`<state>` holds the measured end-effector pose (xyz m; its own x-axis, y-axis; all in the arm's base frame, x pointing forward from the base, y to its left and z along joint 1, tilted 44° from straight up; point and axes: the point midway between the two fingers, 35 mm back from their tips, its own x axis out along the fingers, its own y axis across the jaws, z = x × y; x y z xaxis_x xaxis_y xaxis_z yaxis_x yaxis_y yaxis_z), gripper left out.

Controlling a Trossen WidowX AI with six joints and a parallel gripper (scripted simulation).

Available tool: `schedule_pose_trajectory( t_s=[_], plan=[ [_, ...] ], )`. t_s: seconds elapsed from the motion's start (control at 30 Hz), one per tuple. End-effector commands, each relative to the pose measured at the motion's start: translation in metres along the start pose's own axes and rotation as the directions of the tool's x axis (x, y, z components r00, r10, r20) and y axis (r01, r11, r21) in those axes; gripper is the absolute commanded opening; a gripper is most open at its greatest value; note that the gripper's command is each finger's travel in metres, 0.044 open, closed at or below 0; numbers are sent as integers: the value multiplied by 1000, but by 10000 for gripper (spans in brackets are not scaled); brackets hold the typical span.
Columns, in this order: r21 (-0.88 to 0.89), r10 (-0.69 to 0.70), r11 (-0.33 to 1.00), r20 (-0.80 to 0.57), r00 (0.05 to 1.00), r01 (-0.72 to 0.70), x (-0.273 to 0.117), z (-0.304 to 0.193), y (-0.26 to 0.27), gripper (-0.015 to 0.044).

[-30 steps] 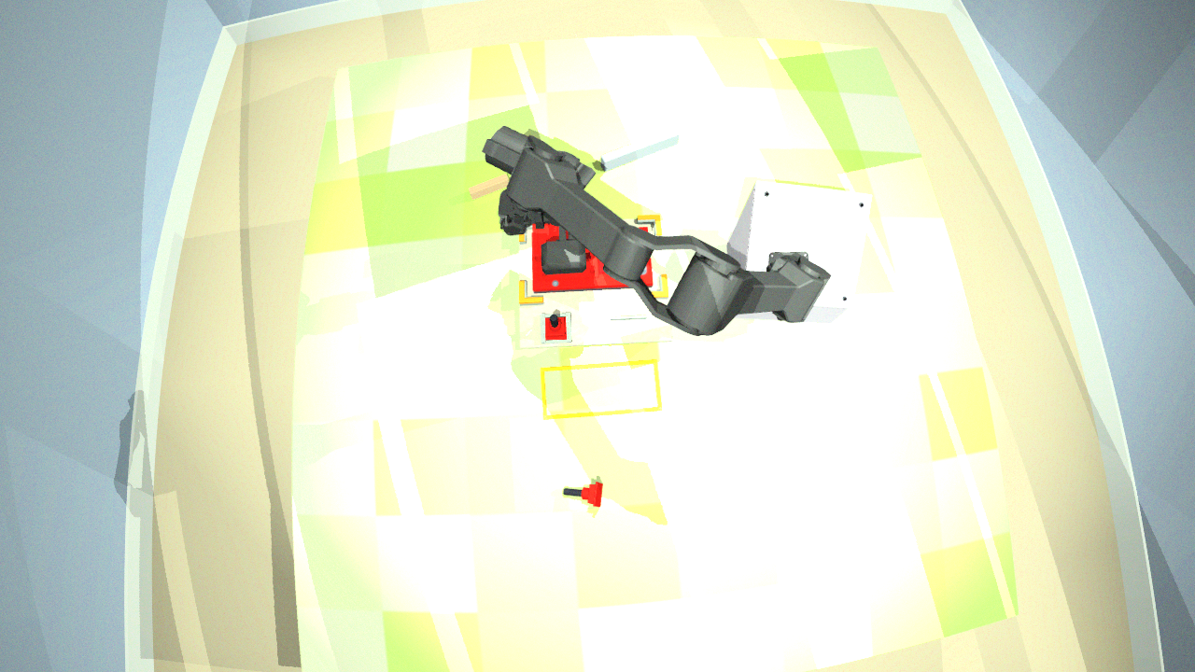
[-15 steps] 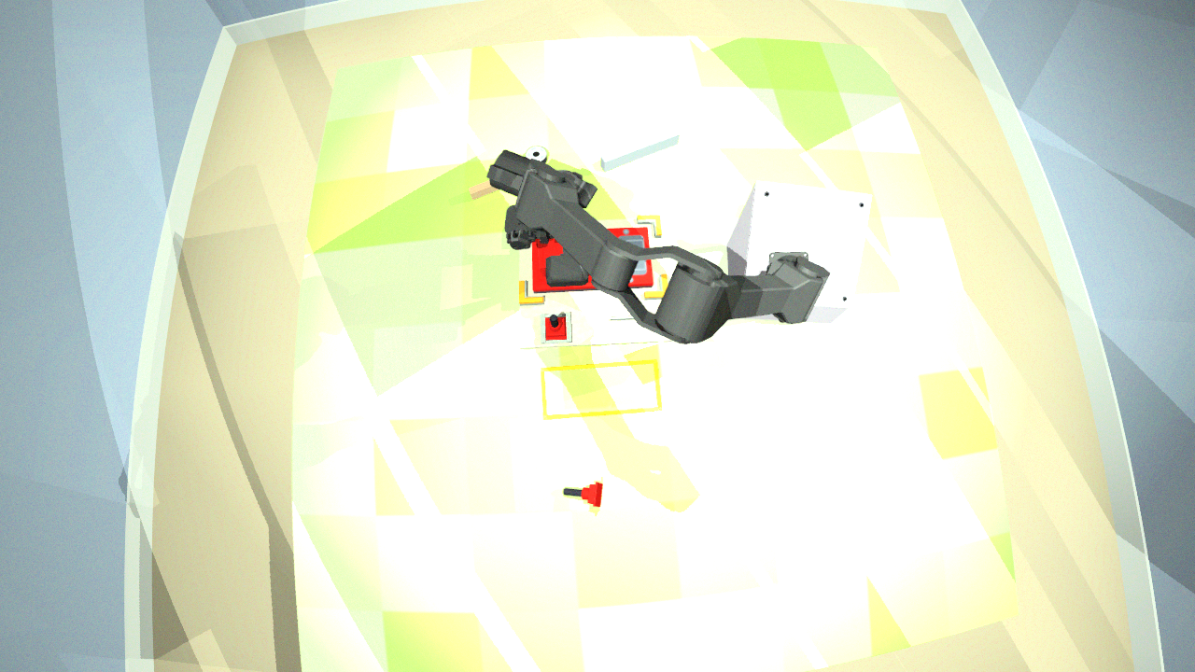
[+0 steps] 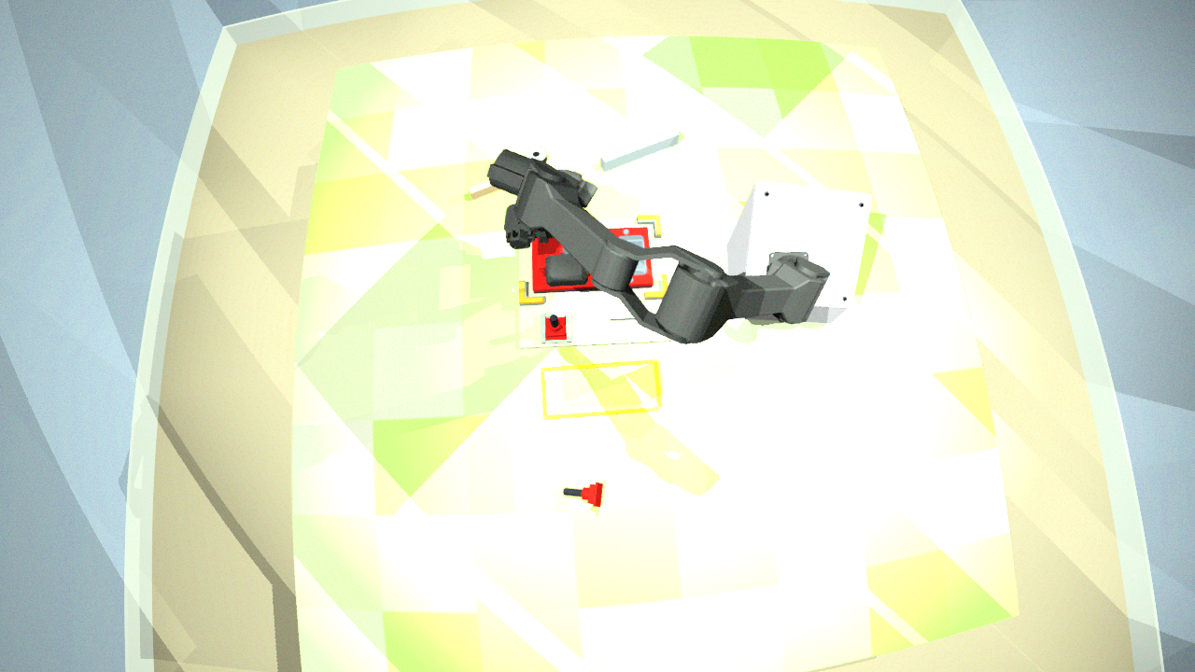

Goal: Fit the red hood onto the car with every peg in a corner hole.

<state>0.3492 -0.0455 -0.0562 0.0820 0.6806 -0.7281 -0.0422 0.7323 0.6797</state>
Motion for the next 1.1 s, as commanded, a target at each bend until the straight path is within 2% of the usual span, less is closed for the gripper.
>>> schedule_pose_trajectory(
  t_s=[0.0, 1.07],
  plan=[
    [2, 1, 1000, 6, 1000, -1, -1, 1, 0, 0],
    [2, 1, 1000, 6, 1000, -1, 9, 1, 0, 0]
  ],
)
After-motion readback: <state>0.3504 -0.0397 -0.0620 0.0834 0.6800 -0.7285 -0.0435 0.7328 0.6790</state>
